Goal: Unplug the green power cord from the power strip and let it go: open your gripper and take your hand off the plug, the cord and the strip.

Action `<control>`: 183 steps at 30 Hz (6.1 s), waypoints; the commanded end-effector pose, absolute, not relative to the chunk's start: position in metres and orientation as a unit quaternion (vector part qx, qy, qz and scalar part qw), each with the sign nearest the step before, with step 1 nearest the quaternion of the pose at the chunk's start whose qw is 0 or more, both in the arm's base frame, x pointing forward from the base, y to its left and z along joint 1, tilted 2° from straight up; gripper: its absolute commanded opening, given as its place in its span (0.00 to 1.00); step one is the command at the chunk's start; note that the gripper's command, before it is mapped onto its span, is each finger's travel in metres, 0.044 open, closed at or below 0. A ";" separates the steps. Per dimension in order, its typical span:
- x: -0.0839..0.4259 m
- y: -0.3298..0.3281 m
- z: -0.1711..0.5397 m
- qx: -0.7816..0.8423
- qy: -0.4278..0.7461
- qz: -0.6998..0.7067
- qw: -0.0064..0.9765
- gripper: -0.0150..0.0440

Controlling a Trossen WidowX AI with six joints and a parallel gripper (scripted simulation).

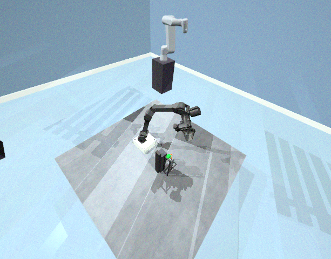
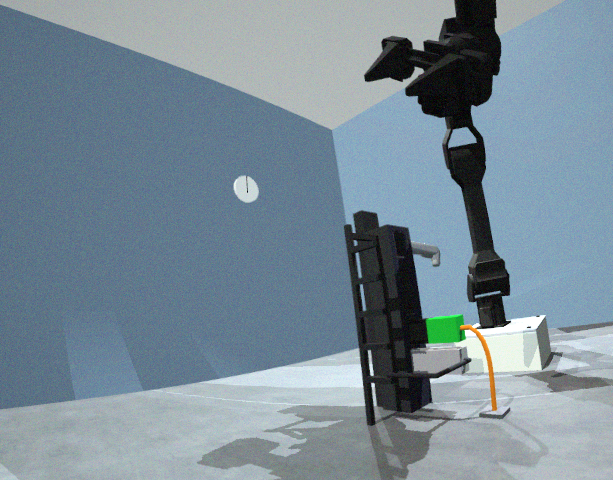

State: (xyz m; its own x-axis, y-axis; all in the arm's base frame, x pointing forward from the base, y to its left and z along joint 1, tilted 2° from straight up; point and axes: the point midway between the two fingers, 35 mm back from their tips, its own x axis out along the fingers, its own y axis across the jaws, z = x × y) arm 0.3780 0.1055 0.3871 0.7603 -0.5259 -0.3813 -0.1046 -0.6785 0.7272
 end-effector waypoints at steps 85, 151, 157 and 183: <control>0.309 0.074 0.107 -0.511 0.483 0.483 0.522 0.53; 0.310 0.103 0.101 -0.510 0.483 0.483 0.523 0.25; 0.308 0.112 0.102 -0.510 0.482 0.483 0.523 0.25; 0.306 0.154 0.111 -0.509 0.481 0.485 0.524 1.00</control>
State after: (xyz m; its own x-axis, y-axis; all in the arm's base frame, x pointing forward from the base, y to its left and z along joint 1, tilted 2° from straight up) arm 0.3061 0.1482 0.1085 0.0659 0.0204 -0.9976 -0.9978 0.0008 -0.0659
